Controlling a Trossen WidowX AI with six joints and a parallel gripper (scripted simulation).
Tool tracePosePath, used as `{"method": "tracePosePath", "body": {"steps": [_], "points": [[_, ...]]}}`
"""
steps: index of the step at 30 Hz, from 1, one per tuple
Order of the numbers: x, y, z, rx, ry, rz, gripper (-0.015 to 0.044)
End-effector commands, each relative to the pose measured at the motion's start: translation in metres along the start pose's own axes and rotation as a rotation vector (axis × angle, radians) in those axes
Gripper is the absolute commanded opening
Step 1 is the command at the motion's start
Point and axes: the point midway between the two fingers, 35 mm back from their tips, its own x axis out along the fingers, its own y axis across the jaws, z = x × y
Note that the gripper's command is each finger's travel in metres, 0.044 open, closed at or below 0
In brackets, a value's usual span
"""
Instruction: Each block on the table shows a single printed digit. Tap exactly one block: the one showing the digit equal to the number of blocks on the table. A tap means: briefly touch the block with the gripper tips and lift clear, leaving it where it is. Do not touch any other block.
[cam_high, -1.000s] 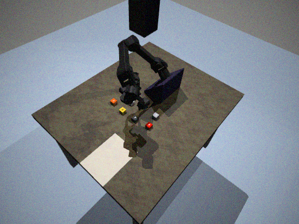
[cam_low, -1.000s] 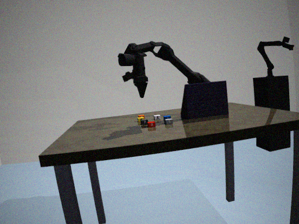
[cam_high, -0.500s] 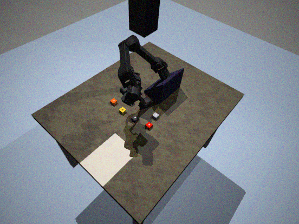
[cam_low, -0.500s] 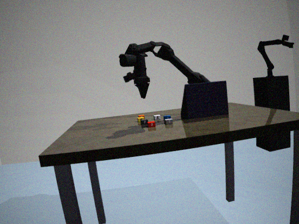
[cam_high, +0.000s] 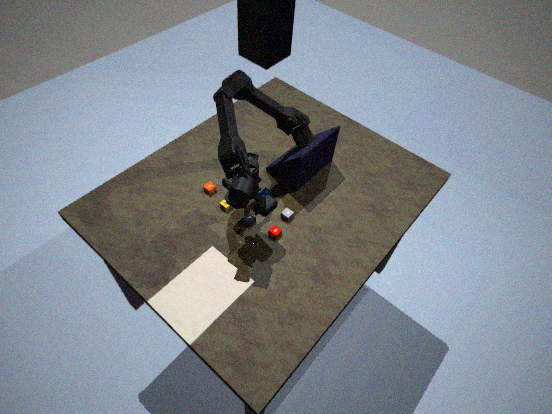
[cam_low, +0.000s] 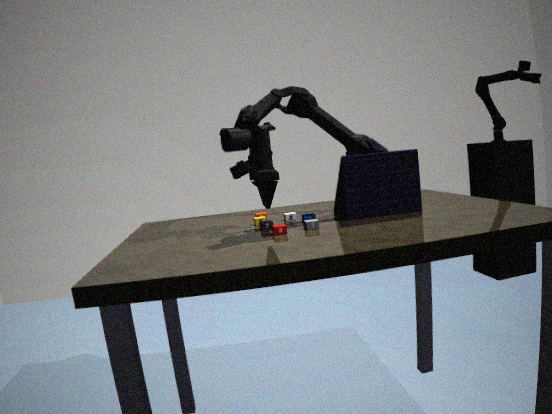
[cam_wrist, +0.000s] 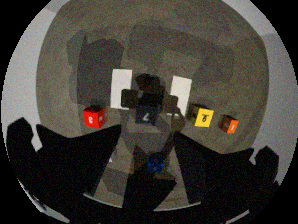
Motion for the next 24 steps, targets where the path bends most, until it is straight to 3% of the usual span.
{"method": "tracePosePath", "body": {"steps": [1,5,24], "points": [[0.013,0.001,-0.002,-0.01,-0.005,-0.005,0.0111],[0.013,0.001,-0.002,-0.01,-0.005,-0.005,0.002],[0.026,0.001,-0.001,-0.011,-0.005,-0.005,0.002]]}}
